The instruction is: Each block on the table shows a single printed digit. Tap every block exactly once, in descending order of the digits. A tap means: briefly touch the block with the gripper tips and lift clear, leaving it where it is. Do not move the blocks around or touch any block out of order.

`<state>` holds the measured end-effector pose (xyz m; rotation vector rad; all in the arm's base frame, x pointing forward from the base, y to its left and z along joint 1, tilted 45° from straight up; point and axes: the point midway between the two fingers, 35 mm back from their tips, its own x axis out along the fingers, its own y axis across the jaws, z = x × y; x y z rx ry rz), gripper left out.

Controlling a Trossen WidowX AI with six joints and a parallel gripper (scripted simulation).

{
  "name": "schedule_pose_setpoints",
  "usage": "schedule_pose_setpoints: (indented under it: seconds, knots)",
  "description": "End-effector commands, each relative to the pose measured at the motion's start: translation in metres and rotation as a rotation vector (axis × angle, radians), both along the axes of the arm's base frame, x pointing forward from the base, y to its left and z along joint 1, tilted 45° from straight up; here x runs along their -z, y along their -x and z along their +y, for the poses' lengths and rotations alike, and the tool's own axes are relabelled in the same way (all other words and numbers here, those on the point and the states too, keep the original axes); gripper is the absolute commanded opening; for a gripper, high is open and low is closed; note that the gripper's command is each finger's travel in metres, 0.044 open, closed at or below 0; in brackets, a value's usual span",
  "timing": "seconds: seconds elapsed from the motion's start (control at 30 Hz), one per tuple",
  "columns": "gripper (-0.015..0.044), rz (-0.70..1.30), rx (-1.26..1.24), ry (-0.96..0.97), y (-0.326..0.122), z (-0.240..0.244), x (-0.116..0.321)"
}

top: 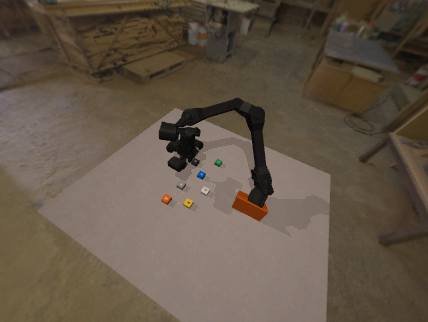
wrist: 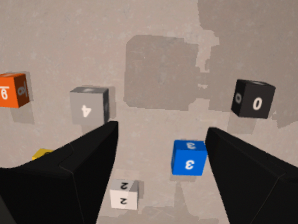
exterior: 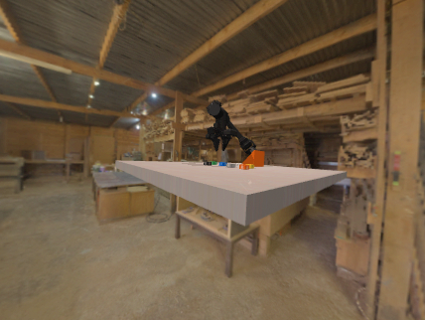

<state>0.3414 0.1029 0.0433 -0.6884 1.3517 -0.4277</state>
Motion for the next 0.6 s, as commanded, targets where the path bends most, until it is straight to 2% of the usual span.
schedule_pose_setpoints:
  seconds: [0.0,0.1,0.33,0.57]
  knots:
    - [0.0335,0.028,-0.01,-0.004,0.031,0.053,0.035]
    - [0.04,0.036,-0.009,-0.006,0.061,0.092,0.061]
    - [0.04,0.031,0.002,0.031,0.138,0.149,0.109]
    - [0.04,0.029,0.003,0.035,0.144,0.152,0.112]
